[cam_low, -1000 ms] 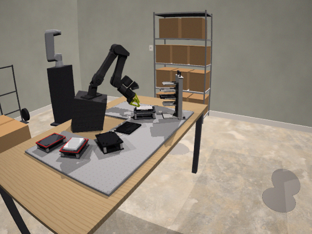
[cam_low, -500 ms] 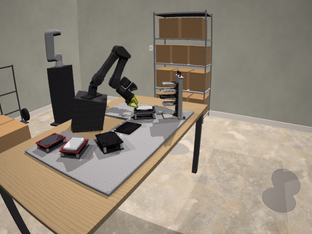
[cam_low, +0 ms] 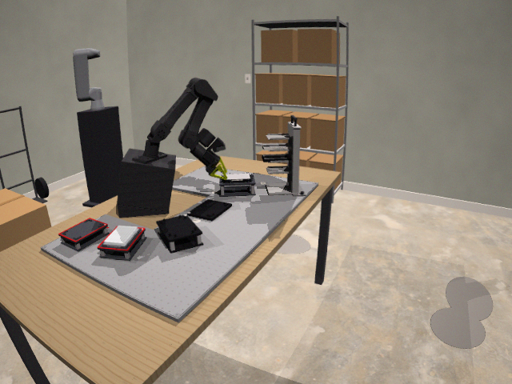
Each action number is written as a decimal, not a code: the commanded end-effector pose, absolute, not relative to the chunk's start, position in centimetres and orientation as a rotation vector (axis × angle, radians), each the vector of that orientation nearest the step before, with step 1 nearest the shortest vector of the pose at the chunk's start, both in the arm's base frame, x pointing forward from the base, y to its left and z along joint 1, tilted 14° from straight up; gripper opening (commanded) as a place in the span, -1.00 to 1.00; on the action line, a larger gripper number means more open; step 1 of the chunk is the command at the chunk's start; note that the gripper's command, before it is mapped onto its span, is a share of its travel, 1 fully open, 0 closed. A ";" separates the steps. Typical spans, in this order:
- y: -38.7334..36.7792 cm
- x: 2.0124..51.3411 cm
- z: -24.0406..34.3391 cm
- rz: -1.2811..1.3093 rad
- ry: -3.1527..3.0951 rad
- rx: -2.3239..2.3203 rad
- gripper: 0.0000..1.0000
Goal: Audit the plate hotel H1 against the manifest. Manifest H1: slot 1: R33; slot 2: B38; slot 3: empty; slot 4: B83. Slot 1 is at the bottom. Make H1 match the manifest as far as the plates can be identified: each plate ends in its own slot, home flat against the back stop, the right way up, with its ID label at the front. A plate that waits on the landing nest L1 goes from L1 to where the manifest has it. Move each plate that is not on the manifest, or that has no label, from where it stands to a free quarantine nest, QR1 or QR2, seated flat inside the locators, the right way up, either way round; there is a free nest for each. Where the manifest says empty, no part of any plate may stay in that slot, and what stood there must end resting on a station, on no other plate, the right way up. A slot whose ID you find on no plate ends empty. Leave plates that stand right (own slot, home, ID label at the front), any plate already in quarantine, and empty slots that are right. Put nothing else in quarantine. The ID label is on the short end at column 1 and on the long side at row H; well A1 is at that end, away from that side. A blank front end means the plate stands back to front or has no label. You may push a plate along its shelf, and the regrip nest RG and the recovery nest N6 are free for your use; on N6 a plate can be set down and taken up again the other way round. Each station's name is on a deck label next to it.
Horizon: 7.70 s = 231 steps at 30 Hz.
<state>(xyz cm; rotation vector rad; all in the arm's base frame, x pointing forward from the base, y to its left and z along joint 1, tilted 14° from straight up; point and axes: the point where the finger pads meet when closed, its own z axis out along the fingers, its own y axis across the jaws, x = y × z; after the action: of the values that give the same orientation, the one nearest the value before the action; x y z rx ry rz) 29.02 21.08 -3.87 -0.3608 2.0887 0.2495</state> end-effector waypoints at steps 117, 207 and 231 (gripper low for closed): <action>20.5 28.0 -2.5 0.241 2.096 -0.365 0.72; 20.6 27.3 6.4 0.269 2.060 -0.347 0.72; 20.3 26.7 8.6 0.270 2.060 -0.347 0.72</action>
<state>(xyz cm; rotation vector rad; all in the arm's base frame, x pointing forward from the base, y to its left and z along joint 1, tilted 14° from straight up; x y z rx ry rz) 26.57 19.84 7.16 -0.3562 2.0809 0.2600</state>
